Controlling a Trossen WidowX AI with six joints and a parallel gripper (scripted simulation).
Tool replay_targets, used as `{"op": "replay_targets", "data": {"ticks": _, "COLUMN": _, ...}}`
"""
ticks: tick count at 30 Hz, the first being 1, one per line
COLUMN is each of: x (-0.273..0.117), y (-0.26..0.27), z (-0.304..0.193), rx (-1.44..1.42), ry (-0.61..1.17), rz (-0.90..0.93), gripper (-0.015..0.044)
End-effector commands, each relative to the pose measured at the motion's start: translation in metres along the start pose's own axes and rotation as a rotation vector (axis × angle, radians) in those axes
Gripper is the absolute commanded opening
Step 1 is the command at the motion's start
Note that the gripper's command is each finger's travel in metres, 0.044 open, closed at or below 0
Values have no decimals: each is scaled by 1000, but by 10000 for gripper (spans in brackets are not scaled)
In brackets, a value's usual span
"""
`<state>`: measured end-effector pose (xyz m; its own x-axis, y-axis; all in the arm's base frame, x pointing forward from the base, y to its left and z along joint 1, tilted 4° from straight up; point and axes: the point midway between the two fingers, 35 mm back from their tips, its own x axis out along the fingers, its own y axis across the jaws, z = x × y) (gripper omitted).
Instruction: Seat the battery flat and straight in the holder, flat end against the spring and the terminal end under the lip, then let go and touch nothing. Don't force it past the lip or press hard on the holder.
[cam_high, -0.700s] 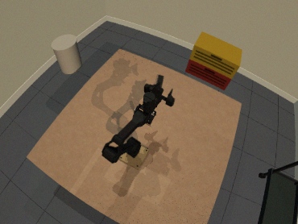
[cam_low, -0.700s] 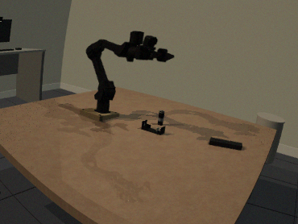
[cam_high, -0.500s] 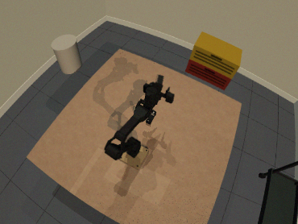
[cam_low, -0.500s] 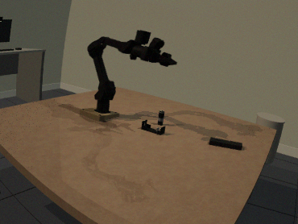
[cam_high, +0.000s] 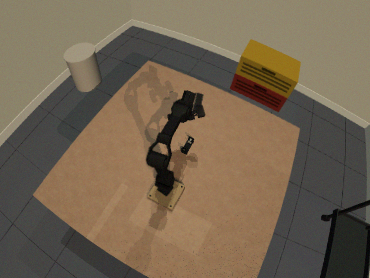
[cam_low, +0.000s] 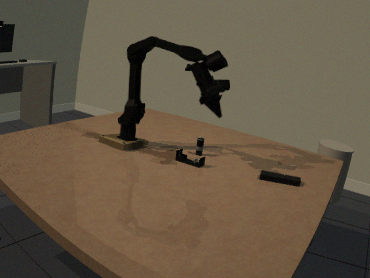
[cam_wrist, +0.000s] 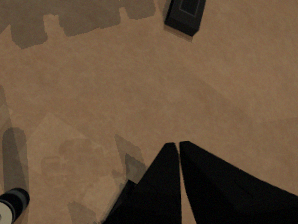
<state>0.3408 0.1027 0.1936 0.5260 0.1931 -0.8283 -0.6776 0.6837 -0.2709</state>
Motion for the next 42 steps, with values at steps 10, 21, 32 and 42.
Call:
{"op": "replay_targets", "data": {"ticks": 10, "x": 18, "y": 73, "z": -17, "rx": -432, "ry": 369, "rz": 437, "gripper": 0}}
{"op": "replay_targets", "data": {"ticks": 21, "x": 60, "y": 88, "z": -35, "rx": -432, "ry": 368, "rz": 438, "gripper": 0}}
{"op": "replay_targets", "data": {"ticks": 32, "x": 83, "y": 103, "z": -52, "rx": -432, "ry": 369, "rz": 438, "gripper": 0}}
{"op": "replay_targets", "data": {"ticks": 42, "x": 75, "y": 117, "z": -56, "rx": -431, "ry": 369, "rz": 440, "gripper": 0}}
